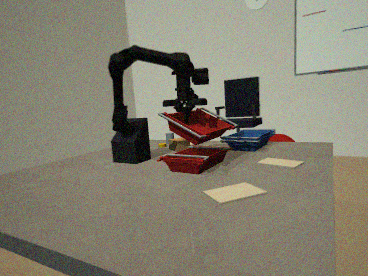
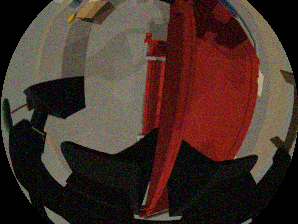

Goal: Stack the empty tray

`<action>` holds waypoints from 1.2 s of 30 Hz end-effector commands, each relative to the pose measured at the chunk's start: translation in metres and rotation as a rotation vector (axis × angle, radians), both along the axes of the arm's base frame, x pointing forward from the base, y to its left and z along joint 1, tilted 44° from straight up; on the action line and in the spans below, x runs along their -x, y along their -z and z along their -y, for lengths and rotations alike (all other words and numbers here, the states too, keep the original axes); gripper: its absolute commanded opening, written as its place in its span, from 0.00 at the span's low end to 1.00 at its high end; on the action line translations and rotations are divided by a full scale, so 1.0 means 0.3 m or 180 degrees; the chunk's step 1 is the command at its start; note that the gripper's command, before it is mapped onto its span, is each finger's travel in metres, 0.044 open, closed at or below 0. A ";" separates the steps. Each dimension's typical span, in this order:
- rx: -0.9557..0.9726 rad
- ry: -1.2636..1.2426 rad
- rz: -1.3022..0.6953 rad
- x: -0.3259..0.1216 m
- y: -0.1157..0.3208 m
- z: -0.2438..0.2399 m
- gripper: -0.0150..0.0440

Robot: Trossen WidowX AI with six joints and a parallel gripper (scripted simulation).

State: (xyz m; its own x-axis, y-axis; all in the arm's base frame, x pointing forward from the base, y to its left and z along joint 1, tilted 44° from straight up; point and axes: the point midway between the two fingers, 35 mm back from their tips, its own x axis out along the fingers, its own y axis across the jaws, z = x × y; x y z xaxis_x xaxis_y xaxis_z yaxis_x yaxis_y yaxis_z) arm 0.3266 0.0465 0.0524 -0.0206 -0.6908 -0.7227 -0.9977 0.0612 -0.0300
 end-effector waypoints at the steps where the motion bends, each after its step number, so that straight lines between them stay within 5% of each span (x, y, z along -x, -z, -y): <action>1: -0.0004 -0.0044 0.0046 -0.013 -0.010 -0.013 0.25; 36: 0.0001 -0.0045 0.0049 -0.009 0.109 0.107 0.25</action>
